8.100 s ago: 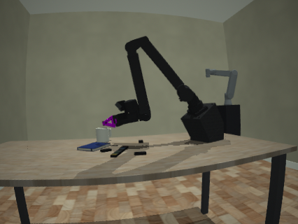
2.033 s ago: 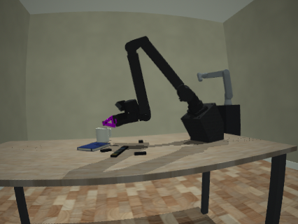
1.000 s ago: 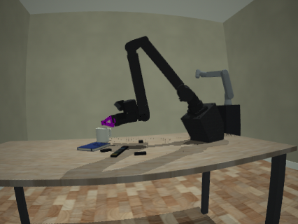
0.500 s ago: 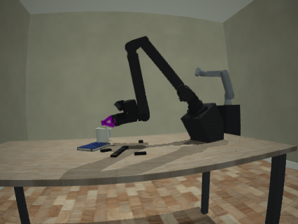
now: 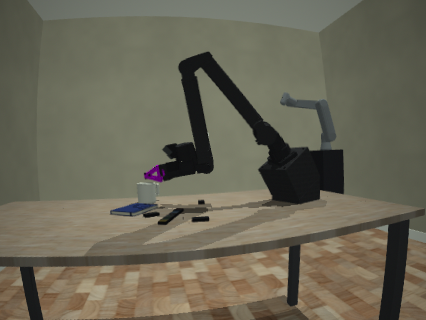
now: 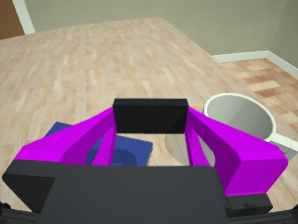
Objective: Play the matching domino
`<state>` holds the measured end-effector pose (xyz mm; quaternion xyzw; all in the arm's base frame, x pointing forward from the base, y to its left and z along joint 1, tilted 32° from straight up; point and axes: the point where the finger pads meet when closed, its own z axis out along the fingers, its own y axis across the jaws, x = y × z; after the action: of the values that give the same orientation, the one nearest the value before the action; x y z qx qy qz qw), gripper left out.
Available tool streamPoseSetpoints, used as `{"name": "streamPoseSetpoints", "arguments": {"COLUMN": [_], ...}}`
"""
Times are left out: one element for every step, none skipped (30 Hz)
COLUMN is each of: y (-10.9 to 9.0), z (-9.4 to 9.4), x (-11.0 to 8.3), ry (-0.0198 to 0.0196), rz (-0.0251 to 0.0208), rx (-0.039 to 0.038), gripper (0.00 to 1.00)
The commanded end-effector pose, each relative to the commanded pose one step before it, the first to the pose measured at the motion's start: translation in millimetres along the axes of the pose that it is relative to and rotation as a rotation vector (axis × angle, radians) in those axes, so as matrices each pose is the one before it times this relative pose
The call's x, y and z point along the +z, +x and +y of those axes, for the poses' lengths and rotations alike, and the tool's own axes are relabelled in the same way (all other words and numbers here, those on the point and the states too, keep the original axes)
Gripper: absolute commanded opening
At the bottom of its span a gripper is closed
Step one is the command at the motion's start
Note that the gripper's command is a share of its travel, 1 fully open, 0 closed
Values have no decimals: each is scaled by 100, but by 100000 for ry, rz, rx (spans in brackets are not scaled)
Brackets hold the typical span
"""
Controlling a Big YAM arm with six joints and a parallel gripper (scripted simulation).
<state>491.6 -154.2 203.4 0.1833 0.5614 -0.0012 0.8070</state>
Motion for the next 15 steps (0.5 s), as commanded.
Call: {"name": "streamPoseSetpoints", "arguments": {"y": [-12,0,0,0,0,-23,228,228,228,228,228,228,228,228,227], "z": [343,0,0,0,0,-188,23,23,23,23,23,23,23,23,23], "x": [381,0,0,0,0,-219,31,31,32,32,32,33,33,34,34], "ry": [-457,0,0,0,0,203,47,47,47,47,47,47,47,47,47], "rz": [-634,0,0,0,0,110,192,192,192,192,192,192,192,192,192], "rx": [183,0,0,0,0,-175,-34,-34,-34,-34,-34,-34,-34,-34,-34], "gripper": [48,48,48,48,48,48,48,48,48,48,48,48,48,48,48]}}
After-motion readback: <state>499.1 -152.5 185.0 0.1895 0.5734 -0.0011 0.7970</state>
